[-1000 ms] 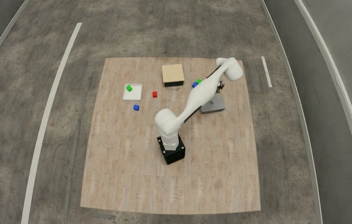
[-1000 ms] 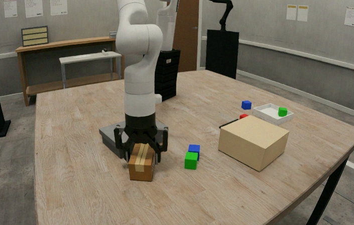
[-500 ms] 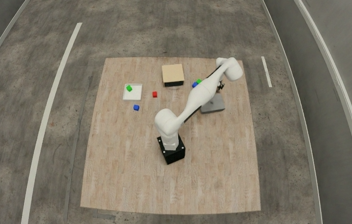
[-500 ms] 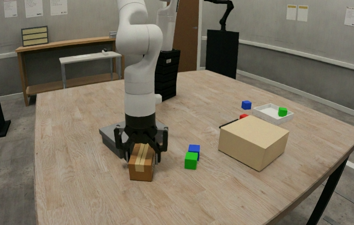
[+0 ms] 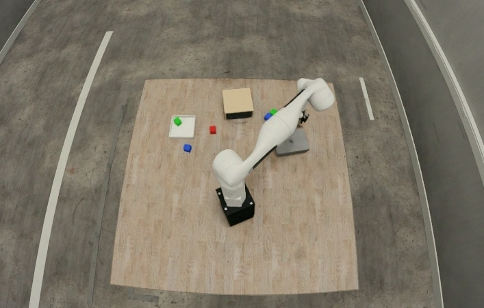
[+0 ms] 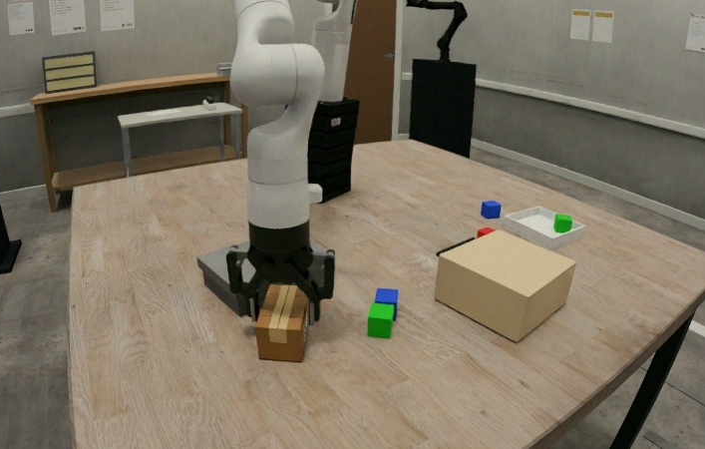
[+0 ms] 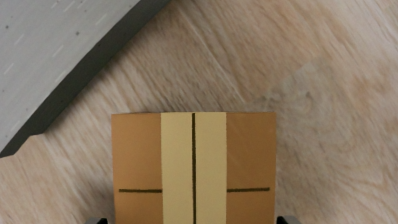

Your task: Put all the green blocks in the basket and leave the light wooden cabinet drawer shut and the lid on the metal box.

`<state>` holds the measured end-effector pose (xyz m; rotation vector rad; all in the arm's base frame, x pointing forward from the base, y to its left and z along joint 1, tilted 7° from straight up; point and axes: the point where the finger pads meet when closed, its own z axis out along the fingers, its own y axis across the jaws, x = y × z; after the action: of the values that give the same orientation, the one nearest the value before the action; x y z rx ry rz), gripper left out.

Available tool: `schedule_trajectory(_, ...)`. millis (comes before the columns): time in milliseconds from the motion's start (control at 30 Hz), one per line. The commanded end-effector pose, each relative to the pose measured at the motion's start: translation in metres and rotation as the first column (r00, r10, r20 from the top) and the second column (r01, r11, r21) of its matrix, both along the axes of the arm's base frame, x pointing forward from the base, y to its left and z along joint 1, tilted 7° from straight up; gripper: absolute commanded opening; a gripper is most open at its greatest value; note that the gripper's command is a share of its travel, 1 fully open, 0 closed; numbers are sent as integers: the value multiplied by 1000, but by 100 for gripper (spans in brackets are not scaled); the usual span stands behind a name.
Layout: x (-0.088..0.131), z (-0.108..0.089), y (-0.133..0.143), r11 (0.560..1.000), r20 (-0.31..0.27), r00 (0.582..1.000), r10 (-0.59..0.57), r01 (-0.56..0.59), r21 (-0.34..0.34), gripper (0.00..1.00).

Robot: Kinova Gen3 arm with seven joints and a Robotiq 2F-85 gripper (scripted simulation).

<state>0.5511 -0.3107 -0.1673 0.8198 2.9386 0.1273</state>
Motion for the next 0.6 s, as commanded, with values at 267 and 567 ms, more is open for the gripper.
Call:
schedule_trajectory(267,-2,25,-2,1000,2,1000,0,0,-1,83)
schedule_trajectory(567,-5,58,-4,1000,2,1000,0,0,-1,83)
